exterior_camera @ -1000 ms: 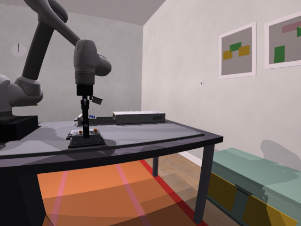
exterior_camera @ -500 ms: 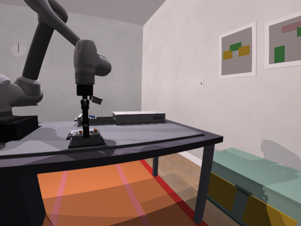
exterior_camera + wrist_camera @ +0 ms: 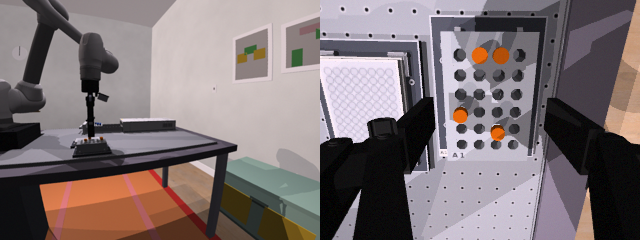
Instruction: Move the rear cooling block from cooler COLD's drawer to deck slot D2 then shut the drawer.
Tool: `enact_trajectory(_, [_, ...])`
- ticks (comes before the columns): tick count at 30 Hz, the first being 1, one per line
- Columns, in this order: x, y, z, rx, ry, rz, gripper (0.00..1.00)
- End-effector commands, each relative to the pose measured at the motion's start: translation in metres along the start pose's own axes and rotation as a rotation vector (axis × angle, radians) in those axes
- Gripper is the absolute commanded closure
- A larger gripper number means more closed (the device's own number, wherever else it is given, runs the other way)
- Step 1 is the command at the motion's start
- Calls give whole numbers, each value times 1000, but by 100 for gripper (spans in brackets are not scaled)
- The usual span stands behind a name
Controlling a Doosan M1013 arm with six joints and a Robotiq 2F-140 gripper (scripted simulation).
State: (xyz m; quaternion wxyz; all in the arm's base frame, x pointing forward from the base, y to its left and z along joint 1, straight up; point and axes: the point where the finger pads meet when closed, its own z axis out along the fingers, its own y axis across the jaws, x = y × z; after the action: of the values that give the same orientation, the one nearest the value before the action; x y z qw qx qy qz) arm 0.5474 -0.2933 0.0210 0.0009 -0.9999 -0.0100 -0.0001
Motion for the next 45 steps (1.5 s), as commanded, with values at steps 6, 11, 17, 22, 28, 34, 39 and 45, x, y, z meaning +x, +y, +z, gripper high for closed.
enact_trajectory(6, [0, 0, -11, 0, 1, 0, 34])
enact_trajectory(11, [0, 0, -15, 0, 1, 0, 34])
enact_trajectory(17, [0, 0, -23, 0, 1, 0, 34])
enact_trajectory(22, [0, 0, -30, 0, 1, 0, 34])
enact_trajectory(28, [0, 0, -35, 0, 1, 0, 34])
enact_trajectory(34, [0, 0, -43, 0, 1, 0, 34])
enact_trajectory(39, [0, 0, -50, 0, 1, 0, 34])
enact_trajectory(45, [0, 0, -55, 0, 1, 0, 34])
